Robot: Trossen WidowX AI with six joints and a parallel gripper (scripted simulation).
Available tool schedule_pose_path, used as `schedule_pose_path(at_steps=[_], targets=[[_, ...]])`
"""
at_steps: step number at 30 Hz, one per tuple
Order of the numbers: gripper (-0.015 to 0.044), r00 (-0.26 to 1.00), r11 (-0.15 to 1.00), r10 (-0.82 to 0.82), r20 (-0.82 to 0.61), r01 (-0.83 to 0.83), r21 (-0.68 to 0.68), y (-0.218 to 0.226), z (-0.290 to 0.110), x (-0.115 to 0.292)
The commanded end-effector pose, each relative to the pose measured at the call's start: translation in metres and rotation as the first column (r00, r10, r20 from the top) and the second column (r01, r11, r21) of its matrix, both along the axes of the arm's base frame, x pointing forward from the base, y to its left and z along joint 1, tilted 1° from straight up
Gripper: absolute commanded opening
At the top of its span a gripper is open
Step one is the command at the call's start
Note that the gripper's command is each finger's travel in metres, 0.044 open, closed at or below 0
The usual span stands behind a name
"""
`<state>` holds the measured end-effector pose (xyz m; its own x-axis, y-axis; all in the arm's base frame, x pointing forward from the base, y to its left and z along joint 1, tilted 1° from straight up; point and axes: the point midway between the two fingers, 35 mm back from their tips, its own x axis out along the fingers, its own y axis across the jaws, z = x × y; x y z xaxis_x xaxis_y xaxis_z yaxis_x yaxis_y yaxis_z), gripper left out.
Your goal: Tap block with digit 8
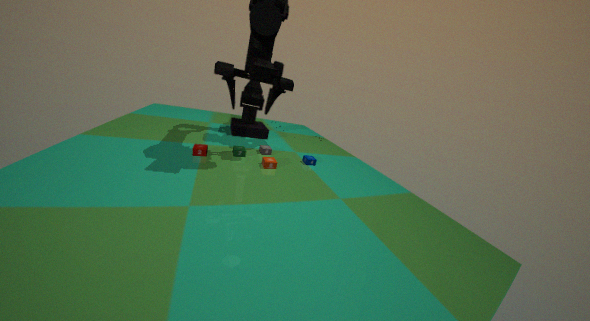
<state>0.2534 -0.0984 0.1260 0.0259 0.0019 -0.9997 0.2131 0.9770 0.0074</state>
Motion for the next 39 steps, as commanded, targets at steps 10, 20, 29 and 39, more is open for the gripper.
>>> schedule_pose_path(at_steps=[10, 20, 29, 39], targets=[[0.04, 1.0, 1.0, 0.008, 0.0, -0.008, 0.008, 0.078, 0.0, -0.015], [0.04, 1.0, 1.0, 0.008, 0.0, -0.008, 0.008, 0.078, 0.0, -0.015], [0.0321, 1.0, 1.0, 0.008, 0.0, -0.008, 0.009, 0.078, -0.02, -0.012], [0.0059, 1.0, 1.0, 0.008, 0.0, -0.008, 0.009, 0.079, -0.081, -0.013]])
